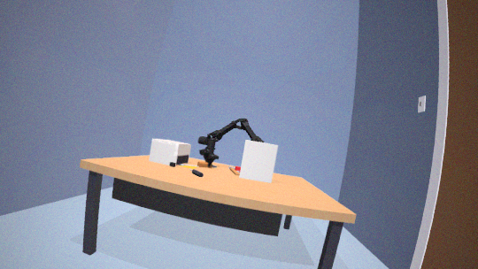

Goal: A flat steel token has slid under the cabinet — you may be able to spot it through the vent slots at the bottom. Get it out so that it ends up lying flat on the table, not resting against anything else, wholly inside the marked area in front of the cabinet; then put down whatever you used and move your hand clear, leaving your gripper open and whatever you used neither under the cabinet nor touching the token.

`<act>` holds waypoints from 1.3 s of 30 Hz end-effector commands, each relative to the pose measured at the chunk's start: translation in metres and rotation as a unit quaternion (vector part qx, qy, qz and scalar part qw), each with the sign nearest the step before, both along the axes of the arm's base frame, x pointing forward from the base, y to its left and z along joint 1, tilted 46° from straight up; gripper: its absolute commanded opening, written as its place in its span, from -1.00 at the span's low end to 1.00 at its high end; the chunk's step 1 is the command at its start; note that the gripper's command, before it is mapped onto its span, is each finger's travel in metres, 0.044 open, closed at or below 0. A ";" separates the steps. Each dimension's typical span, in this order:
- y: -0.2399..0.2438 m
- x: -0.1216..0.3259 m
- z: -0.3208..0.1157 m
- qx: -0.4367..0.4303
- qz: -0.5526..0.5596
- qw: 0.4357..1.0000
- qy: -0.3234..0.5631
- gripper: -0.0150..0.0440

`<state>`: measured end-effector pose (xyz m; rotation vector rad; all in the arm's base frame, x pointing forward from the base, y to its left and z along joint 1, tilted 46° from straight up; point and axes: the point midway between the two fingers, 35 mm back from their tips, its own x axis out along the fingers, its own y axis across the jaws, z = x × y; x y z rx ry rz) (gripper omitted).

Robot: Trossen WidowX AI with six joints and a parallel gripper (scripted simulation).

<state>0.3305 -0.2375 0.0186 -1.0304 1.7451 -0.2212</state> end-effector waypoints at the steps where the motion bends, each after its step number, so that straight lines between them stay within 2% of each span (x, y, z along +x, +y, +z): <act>1: -0.003 -0.007 0.002 0.004 0.000 1.000 0.000 -0.49; 39: -0.025 -0.052 0.030 0.003 0.000 1.000 0.001 -0.49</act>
